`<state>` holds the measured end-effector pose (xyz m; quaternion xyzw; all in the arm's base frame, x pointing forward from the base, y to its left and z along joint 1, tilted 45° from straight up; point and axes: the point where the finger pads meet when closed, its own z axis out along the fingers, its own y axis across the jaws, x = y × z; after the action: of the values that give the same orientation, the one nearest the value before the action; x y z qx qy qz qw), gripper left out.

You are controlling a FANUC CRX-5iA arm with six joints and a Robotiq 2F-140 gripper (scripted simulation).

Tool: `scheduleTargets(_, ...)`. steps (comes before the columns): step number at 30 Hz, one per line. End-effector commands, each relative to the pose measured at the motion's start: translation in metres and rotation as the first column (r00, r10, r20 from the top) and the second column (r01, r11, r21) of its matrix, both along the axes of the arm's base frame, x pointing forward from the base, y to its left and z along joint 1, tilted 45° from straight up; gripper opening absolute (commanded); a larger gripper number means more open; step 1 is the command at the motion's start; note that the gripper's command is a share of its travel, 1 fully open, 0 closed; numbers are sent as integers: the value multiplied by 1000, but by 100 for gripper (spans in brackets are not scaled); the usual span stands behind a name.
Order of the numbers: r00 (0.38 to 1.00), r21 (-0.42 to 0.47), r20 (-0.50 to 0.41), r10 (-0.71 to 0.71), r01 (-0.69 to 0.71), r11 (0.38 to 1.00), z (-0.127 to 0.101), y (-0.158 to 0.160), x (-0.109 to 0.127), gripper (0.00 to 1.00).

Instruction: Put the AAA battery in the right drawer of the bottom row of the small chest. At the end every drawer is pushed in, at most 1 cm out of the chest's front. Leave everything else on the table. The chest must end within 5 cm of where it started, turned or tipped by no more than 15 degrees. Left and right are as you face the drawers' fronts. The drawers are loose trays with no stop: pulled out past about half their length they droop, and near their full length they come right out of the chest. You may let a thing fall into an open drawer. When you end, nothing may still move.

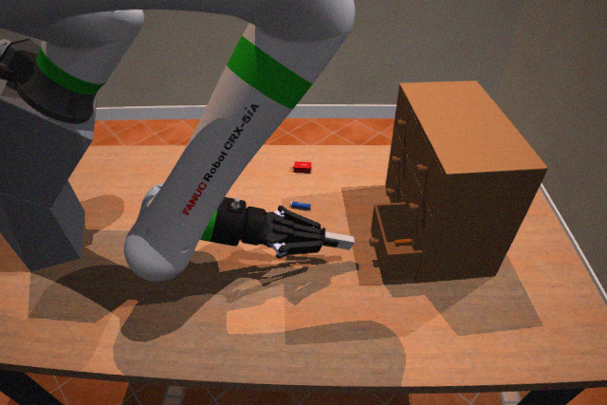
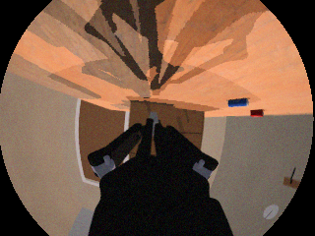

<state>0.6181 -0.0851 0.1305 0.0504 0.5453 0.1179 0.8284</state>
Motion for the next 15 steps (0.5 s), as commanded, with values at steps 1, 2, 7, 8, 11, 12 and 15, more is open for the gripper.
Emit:
scheduleTargets(1, 1000, 0, 0, 0, 0, 1000, 0, 0, 0, 0)
scheduleTargets(2, 1000, 0, 0, 0, 0, 1000, 0, 0, 0, 0)
scheduleTargets(7, 1000, 0, 0, 0, 0, 1000, 1, 0, 1, 0)
scheduleTargets(8, 1000, 0, 0, 0, 0, 1000, 1, 0, 1, 0)
scheduleTargets(11, 1000, 0, 0, 0, 0, 1000, 2, 0, 2, 0)
scheduleTargets(12, 1000, 0, 0, 0, 0, 1000, 2, 0, 3, 0)
scheduleTargets(15, 1000, 0, 0, 0, 0, 1000, 3, 0, 3, 0)
